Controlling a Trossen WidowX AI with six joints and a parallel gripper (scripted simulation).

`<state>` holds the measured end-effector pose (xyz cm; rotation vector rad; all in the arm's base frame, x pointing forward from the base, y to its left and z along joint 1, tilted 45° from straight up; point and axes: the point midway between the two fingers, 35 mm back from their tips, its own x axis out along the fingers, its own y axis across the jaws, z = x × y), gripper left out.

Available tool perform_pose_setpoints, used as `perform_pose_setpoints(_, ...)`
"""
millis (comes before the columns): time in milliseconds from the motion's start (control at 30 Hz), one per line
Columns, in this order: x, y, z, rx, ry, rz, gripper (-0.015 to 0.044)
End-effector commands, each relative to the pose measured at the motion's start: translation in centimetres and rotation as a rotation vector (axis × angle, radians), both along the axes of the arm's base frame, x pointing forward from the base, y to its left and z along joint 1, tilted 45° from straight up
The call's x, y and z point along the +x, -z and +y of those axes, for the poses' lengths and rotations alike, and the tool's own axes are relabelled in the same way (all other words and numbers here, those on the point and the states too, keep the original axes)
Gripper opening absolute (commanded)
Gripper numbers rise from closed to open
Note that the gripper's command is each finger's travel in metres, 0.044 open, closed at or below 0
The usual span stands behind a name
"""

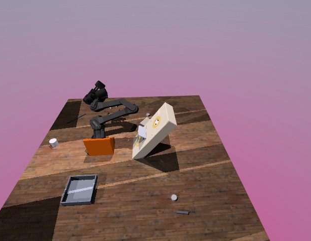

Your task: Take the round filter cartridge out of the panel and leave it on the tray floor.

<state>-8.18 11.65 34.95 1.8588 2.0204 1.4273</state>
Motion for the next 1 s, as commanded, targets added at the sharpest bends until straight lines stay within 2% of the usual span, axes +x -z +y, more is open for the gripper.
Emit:
perform_pose_setpoints(0, -0.2, -0.1, -0.1, 0.005, -0.007, -0.005, 0.0374)
perform_pose_setpoints(133, -3.8, -1.2, -2.7, 0.12, -0.158, -0.104, 0.0269)
perform_pose_setpoints(333, -9.3, -2.2, -9.4, 0.346, -0.451, -0.248, 0.0111)
perform_pose_setpoints(500, -11.8, -2.0, -16.5, 0.55, -0.71, -0.334, 0.0107)
perform_pose_setpoints(633, -12.3, -1.1, -22.7, 0.723, -0.926, -0.38, 0.0107)
perform_pose_setpoints(800, -10.7, 0.8, -30.0, 0.924, -1.185, -0.414, 0.0107)
perform_pose_setpoints(967, -6.9, 3.3, -36.4, 1.134, -1.445, -0.423, 0.0107)
